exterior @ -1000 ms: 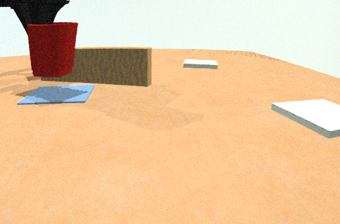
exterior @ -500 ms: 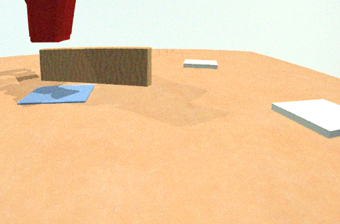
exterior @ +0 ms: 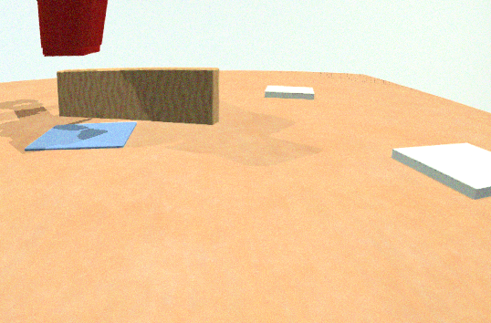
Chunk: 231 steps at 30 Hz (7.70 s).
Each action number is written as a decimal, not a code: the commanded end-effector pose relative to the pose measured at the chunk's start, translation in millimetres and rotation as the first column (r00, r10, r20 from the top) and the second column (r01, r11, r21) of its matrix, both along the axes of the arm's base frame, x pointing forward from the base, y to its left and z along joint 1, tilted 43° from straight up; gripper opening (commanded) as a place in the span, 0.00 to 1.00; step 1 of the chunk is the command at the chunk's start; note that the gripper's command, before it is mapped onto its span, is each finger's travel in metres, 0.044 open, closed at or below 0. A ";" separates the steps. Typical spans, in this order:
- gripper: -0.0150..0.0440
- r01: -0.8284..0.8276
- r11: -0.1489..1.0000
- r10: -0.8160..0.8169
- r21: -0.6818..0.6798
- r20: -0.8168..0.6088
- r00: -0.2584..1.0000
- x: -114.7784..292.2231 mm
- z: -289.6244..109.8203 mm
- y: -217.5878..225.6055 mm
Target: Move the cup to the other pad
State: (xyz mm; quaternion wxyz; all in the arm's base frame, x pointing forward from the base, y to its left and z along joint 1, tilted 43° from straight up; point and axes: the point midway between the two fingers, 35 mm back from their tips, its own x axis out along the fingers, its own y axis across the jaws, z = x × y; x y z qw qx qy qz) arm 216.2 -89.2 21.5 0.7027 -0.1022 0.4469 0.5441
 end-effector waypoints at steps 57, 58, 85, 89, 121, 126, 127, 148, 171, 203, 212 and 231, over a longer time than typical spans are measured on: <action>0.25 -0.004 1.000 0.004 0.001 0.007 1.000 44.7 73.9 80.3; 0.25 -0.004 1.000 0.004 0.001 0.007 1.000 45.7 75.5 82.0; 0.25 -0.004 1.000 0.004 0.005 0.009 1.000 72.0 120.8 123.0; 0.25 -0.004 1.000 0.004 0.005 0.009 1.000 72.0 118.9 124.5; 0.25 -0.004 1.000 0.004 0.006 0.010 1.000 74.0 89.4 152.1; 0.25 -0.004 1.000 0.004 0.006 0.010 1.000 74.2 84.5 156.8; 0.25 -0.004 1.000 0.004 0.006 0.010 1.000 74.2 83.5 157.8; 0.25 -0.004 1.000 0.004 0.009 0.011 1.000 73.3 62.9 178.0; 0.47 -0.010 1.000 0.010 0.005 0.017 1.000 74.2 62.9 179.1; 0.47 -0.006 1.000 0.006 0.004 0.012 1.000 73.6 86.9 154.6; 0.47 -0.004 1.000 0.004 0.006 0.010 1.000 71.3 96.4 145.1; 1.00 -0.002 1.000 0.002 0.008 0.001 1.000 69.3 101.4 139.1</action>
